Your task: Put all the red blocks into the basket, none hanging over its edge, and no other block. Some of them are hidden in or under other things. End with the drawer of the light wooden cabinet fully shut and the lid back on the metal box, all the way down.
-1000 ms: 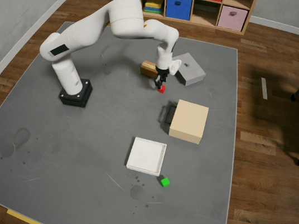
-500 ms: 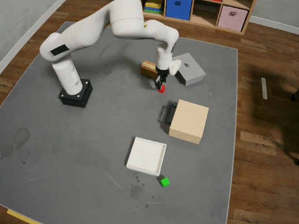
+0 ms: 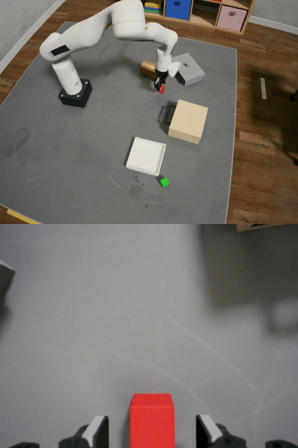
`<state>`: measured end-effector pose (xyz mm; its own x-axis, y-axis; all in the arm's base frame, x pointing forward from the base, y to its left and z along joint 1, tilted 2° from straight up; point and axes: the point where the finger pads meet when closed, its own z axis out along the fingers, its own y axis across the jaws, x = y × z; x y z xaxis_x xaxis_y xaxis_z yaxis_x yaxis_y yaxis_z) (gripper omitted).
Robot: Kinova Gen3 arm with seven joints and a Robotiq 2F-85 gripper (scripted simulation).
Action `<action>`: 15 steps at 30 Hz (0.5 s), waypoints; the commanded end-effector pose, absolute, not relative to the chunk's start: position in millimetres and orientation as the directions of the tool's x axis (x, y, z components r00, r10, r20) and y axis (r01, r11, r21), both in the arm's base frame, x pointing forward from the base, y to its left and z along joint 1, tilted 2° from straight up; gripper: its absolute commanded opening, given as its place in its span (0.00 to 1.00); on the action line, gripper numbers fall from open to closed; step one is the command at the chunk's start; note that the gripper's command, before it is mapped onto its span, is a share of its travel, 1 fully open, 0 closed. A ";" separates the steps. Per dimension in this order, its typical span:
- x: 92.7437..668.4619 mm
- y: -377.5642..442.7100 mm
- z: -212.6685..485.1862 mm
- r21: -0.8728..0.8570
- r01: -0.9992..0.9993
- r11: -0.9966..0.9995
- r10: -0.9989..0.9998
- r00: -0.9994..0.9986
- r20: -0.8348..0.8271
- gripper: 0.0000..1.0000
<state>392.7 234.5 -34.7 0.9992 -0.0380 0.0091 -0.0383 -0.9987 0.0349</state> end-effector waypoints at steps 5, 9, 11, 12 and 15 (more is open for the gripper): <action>393.3 234.6 -41.6 0.034 -0.038 -0.999 -0.038 0.999 0.011 0.59; 393.4 234.4 -47.4 0.034 -0.038 -0.999 -0.038 0.999 0.011 0.59; 393.4 234.3 -50.2 0.034 -0.038 -0.999 -0.038 0.999 0.011 0.59; 393.4 234.2 -51.6 0.034 -0.038 -0.999 -0.038 0.999 0.011 0.59; 393.5 234.1 -55.4 0.034 -0.038 -0.999 -0.038 0.999 0.011 0.59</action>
